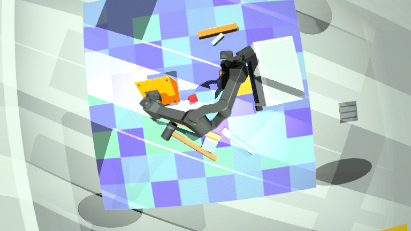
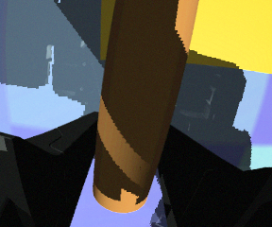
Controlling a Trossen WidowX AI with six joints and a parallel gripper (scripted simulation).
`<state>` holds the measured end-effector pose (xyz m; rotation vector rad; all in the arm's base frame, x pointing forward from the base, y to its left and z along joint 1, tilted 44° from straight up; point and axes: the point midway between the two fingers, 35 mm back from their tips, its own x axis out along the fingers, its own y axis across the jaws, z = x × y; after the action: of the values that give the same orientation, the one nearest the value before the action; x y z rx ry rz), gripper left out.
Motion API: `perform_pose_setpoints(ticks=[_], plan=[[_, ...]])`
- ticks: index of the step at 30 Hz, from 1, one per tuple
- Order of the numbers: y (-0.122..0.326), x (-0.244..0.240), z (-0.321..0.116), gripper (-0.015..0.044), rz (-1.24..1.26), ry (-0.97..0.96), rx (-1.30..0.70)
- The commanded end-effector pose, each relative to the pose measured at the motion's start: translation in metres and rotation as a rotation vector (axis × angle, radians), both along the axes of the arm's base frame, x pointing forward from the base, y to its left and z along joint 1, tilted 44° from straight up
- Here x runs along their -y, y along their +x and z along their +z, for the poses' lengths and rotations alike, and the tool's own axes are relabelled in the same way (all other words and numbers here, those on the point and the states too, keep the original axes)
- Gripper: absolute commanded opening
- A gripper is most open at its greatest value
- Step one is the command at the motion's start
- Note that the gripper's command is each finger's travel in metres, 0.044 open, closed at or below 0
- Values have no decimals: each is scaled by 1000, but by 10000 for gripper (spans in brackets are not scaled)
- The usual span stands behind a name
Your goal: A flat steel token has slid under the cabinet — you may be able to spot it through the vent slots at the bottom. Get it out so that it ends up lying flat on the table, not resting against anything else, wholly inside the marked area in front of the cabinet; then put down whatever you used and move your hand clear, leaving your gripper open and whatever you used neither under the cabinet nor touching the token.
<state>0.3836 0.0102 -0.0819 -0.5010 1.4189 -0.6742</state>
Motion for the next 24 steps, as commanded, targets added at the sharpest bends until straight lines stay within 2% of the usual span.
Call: perform_pose_setpoints(ticks=[1,24], plan=[[-5,0,-1,0,0,-5,-1],[-28,-2,-4,0,0,-5,-2]])
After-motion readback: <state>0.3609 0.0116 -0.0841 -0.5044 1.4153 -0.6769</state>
